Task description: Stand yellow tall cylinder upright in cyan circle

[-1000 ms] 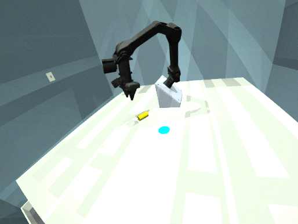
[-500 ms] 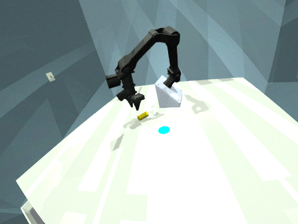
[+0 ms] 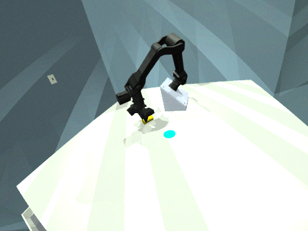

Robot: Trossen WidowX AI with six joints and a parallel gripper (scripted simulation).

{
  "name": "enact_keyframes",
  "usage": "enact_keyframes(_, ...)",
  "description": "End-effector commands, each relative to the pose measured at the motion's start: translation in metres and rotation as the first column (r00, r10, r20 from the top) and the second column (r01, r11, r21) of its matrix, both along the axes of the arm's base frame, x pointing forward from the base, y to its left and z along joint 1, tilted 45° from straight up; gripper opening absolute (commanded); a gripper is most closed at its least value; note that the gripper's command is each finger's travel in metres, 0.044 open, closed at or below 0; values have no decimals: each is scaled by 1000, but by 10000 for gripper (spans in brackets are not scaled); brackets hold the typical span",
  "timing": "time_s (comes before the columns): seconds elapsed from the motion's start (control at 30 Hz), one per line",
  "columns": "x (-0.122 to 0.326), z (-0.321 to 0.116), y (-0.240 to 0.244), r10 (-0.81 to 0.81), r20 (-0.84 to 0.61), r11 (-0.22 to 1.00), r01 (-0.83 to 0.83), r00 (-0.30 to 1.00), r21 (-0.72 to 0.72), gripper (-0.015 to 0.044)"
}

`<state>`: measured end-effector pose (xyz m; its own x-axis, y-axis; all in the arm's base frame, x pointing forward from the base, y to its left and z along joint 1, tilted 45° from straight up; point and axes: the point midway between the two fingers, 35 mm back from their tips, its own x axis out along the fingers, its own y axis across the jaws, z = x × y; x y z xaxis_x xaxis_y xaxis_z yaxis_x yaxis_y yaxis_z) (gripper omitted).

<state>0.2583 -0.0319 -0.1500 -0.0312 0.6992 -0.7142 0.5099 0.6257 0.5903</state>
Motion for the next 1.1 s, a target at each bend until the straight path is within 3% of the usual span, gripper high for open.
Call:
enact_keyframes(0.0,0,0,1,-5,-4,1000,5,1000,2,105)
enact_keyframes(1.07,6,62,-64,-6,-4,1000,6,1000,-4,105)
